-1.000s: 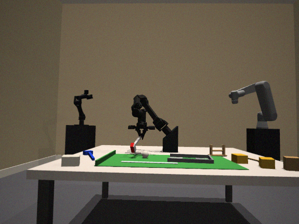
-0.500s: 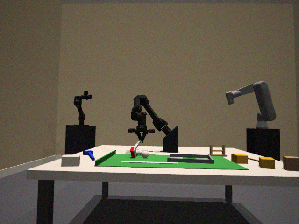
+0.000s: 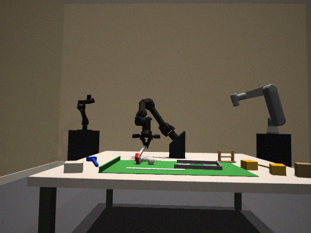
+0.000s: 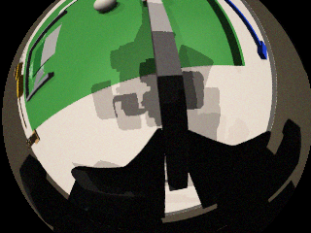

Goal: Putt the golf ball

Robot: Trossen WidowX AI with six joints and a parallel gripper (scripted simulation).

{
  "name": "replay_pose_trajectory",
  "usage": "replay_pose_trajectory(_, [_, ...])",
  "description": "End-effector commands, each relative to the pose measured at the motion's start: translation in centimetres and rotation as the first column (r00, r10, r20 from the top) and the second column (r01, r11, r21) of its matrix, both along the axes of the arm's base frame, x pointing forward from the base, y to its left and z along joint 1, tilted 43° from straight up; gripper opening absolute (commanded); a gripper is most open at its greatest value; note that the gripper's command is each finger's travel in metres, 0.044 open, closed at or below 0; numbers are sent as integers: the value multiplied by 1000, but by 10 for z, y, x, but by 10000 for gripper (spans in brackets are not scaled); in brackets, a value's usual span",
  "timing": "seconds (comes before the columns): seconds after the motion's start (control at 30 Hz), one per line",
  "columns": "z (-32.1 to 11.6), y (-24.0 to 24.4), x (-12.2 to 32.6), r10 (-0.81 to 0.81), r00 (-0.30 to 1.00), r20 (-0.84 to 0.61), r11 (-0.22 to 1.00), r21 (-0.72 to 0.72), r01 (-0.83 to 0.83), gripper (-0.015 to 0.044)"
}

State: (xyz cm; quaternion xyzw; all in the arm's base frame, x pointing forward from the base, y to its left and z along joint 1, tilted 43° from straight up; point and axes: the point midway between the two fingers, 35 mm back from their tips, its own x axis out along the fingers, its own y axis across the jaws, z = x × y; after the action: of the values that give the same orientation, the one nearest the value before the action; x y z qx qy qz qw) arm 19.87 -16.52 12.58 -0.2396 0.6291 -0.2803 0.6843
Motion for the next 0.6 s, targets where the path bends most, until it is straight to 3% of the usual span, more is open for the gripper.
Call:
replay_pose_trajectory(0.0, [10, -10, 2, 3, 1000, 13, 1000, -3, -3, 0])
replay_pose_trajectory(0.33, [11, -14, 0, -4, 1000, 9, 1000, -4, 4, 0])
replay_pose_trajectory(0.57, [-47, 45, 17, -3, 1000, 8, 1000, 25, 3, 0])
